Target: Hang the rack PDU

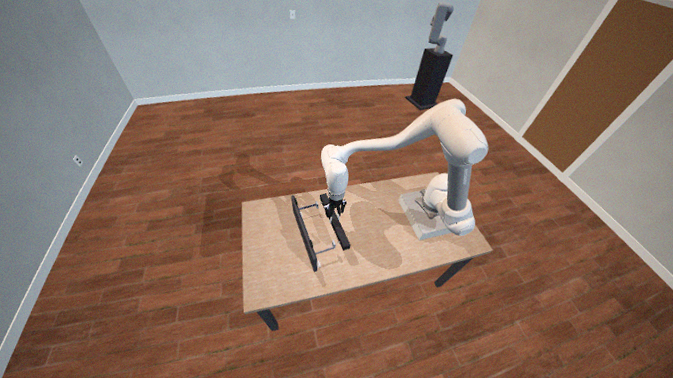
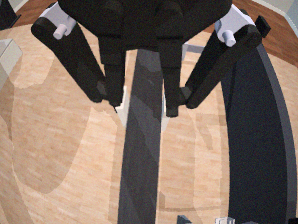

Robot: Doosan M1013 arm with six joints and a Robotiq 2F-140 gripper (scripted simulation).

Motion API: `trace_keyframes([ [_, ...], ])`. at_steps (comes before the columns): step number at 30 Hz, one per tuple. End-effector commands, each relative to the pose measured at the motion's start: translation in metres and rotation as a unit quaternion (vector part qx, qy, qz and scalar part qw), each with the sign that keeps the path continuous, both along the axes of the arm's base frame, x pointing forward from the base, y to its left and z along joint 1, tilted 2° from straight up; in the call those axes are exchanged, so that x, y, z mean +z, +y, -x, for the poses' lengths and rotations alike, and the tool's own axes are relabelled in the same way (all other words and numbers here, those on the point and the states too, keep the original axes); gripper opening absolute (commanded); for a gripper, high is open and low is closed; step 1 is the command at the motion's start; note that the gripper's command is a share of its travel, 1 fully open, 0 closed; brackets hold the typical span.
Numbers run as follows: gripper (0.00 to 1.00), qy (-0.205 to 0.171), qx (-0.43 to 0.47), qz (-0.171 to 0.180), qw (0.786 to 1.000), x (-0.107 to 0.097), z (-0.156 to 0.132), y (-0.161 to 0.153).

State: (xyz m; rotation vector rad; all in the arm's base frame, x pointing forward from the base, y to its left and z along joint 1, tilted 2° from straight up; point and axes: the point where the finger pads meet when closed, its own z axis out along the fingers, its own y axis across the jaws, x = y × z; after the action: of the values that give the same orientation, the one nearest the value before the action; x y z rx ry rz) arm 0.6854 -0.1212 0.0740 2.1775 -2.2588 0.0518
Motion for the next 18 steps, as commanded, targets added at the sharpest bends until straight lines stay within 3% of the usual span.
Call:
trace_keyframes([
  [1,0.0,0.0,0.0,0.0,1.0,0.0002,-0.0075,0.0007],
  [18,0.0,0.0,0.0,0.0,1.0,0.0003,-0.012,0.0011],
])
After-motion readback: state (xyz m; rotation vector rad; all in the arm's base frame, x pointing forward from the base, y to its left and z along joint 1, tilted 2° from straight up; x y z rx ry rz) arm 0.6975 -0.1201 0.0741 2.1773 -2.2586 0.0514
